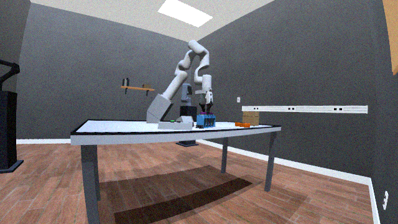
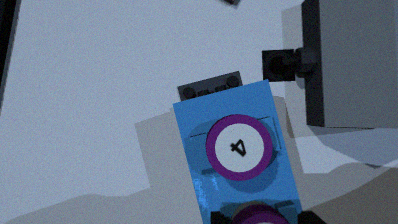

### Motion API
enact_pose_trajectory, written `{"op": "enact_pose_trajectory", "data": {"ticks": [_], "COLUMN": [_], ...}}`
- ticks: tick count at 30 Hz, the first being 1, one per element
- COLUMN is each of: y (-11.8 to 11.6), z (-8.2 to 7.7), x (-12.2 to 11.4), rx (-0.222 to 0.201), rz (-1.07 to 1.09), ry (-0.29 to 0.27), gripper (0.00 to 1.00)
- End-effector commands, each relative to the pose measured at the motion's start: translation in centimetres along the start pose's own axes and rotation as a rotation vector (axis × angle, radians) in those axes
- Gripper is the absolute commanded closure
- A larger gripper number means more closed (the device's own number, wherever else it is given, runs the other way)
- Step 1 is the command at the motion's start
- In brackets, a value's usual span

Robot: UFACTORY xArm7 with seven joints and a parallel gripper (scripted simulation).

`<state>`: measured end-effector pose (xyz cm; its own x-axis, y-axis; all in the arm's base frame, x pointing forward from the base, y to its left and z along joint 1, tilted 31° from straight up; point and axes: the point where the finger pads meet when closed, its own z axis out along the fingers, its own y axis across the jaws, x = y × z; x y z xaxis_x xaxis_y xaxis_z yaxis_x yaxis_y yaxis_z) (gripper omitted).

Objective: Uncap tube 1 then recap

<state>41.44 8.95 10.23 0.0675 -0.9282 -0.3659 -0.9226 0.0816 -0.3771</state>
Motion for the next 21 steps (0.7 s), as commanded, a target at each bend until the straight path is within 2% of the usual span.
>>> {"op": "enact_pose_trajectory", "data": {"ticks": [1, 3, 13, 20, 21], "y": [-0.1, -0.1, -0.1, -0.1, -0.3], "z": [-1.3, -1.3, -4.3, -4.4, -4.4], "x": [0.0, 0.0, 0.0, 0.0, 0.8], "rx": [0.0, 0.0, 0.0, 0.0, 0.0], "rz": [0.002, 0.002, 0.002, 0.002, -0.082], "ry": [0.003, 0.003, 0.003, 0.003, 0.003], "gripper": [0.54, 0.54, 0.54, 0.54, 0.54]}}
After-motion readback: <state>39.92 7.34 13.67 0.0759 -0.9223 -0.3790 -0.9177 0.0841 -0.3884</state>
